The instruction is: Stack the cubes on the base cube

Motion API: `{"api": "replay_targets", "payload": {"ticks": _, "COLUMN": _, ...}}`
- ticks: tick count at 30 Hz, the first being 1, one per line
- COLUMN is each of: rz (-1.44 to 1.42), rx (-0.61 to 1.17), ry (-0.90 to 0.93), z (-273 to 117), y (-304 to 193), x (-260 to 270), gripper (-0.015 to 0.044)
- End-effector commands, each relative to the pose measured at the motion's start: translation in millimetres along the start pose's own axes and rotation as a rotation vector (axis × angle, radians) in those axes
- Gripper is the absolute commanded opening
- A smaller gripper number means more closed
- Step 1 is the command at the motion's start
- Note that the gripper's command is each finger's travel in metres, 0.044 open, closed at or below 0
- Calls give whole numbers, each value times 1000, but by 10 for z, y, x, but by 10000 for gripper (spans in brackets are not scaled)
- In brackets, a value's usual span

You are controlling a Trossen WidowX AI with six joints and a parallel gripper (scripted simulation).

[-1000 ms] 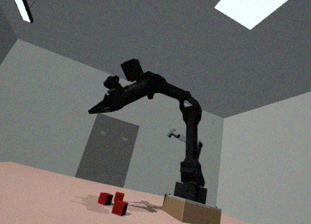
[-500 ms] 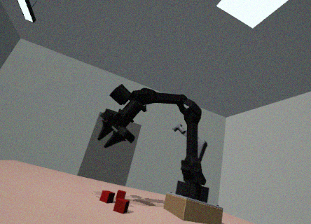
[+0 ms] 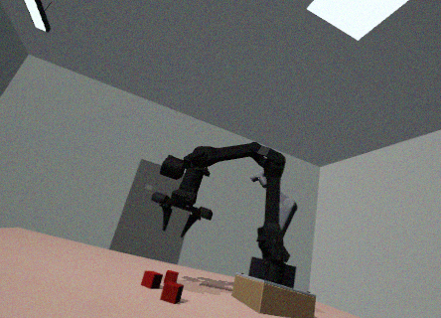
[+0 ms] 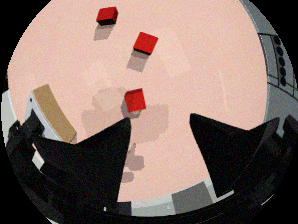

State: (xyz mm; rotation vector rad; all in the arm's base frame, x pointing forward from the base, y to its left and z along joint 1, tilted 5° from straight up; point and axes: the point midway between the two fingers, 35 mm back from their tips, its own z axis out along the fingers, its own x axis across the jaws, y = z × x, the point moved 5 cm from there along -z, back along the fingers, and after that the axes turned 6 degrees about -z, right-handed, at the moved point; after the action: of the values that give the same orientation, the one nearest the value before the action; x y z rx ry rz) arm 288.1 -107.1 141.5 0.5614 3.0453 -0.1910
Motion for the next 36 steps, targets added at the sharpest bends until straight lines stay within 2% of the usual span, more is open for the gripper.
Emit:
{"api": "replay_targets", "payload": {"ticks": 1, "rz": -121, "rx": -48, "ry": 82, "z": 65, "y": -166, "x": 222, "gripper": 265}}
{"api": "replay_targets", "payload": {"ticks": 9, "rz": -121, "rx": -48, "ry": 82, "z": 80, "y": -165, "x": 221, "gripper": 265}}
{"api": "replay_targets", "payload": {"ticks": 17, "rz": -121, "rx": -48, "ry": 83, "z": 672, "y": -140, "x": 274, "gripper": 265}}
{"api": "replay_targets", "payload": {"ticks": 36, "rz": -121, "rx": -48, "ry": 83, "z": 910, "y": -130, "x": 294, "gripper": 265}}
